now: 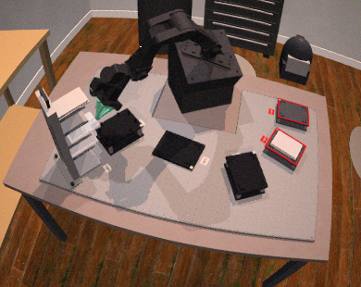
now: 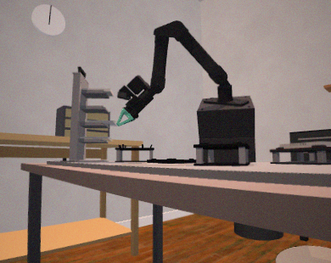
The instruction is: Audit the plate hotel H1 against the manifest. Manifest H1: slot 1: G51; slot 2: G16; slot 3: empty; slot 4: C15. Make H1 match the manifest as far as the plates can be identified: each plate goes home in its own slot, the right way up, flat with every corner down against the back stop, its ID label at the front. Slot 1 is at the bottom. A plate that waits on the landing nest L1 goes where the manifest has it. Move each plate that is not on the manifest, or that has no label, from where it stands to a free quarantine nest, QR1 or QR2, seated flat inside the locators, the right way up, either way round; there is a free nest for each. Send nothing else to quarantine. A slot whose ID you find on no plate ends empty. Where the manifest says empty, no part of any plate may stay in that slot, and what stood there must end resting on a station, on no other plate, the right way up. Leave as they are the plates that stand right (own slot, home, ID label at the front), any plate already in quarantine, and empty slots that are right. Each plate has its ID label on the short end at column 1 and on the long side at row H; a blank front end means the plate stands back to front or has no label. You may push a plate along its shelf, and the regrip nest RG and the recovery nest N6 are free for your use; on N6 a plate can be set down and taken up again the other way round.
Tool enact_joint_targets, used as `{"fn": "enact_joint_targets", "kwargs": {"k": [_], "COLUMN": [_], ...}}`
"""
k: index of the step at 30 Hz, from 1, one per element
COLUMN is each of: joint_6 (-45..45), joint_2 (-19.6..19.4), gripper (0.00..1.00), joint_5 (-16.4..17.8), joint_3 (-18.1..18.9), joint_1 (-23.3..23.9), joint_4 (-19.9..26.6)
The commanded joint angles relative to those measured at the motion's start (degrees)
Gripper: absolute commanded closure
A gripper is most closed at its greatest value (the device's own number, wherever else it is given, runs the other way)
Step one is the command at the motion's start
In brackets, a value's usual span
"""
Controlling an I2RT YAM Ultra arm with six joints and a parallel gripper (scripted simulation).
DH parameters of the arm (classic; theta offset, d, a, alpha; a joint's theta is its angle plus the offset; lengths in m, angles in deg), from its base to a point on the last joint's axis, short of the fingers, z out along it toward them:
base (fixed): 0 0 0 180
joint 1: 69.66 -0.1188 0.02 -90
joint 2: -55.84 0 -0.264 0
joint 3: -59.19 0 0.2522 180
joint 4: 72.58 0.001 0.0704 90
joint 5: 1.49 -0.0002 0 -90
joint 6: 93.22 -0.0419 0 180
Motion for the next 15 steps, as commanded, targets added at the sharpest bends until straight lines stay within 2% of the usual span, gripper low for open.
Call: {"fn": "enact_joint_targets", "kwargs": {"k": [1,15], "joint_6": [-0.07,-0.22], "joint_2": [0.34,-0.28], "gripper": [1.0,1.0], "joint_5": [-0.46,-0.65], "joint_3": [0.96,2.99], "joint_1": [0.21,-0.01], "joint_4": [-0.08,1.26]}}
